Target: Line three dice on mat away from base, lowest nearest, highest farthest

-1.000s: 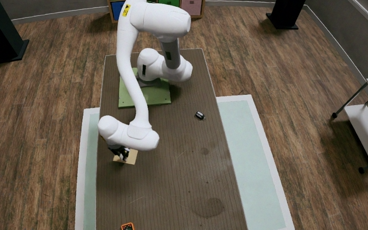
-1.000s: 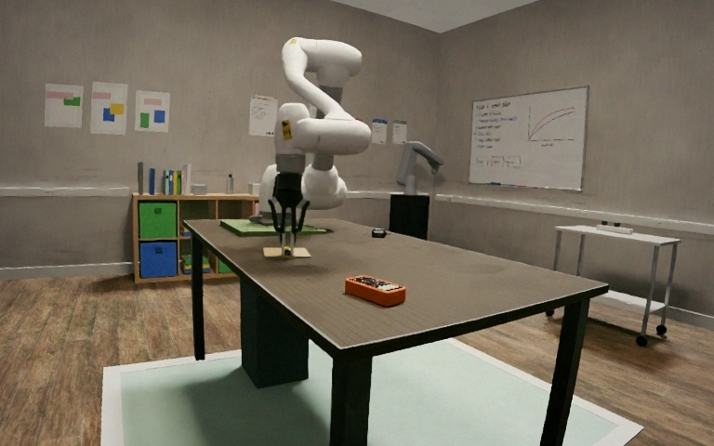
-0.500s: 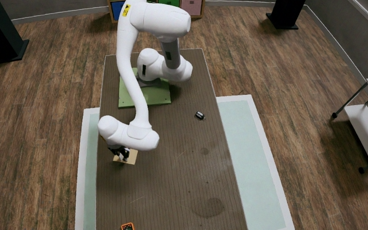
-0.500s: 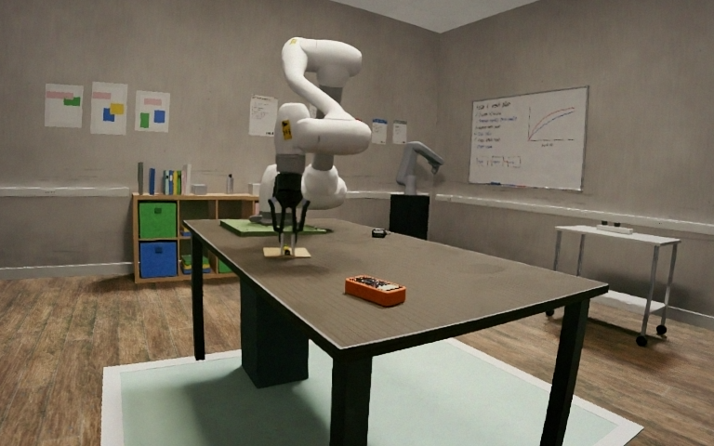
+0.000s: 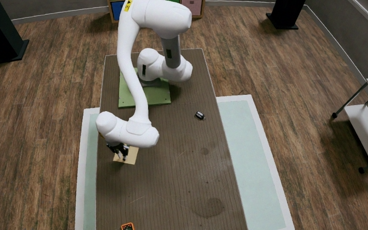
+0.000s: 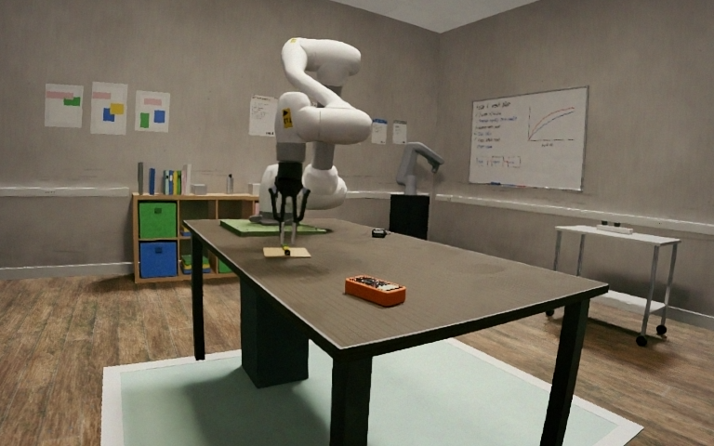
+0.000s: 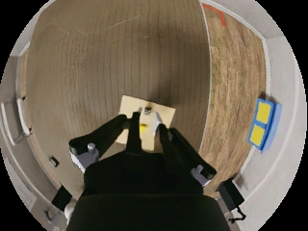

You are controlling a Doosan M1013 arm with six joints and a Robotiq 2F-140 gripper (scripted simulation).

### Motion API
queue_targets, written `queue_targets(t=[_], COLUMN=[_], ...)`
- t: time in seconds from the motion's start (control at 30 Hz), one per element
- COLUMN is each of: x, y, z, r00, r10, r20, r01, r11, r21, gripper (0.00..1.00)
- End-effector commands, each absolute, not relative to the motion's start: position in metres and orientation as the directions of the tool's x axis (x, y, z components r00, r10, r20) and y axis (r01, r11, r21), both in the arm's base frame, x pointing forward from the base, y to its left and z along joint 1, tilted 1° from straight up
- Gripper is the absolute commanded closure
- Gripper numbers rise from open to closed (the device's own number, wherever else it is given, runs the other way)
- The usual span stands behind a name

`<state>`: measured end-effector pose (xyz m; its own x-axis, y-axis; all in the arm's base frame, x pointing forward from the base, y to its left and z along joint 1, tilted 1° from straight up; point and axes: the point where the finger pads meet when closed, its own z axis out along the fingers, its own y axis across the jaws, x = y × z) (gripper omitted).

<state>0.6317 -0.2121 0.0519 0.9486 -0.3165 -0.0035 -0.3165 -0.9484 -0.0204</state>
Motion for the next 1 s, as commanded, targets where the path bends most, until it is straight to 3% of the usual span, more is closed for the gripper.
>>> queue_targets(t=[0.0, 0.5, 0.53, 0.97], x=[0.632, 0.632, 0.632, 0.632], y=[-0.213, -0.214, -0.214, -0.214], z=[0.073, 0.109, 0.109, 0.109], r00=[0.948, 0.948, 0.948, 0.948], r10=[-0.317, -0.317, -0.317, -0.317], r20=[-0.002, -0.002, -0.002, -0.002], r01=[-0.317, -0.317, -0.317, -0.317], r11=[-0.948, -0.948, -0.948, -0.948], r21=[-0.021, -0.021, -0.021, -0.021], gripper=[0.73, 0.73, 0.0, 0.0])
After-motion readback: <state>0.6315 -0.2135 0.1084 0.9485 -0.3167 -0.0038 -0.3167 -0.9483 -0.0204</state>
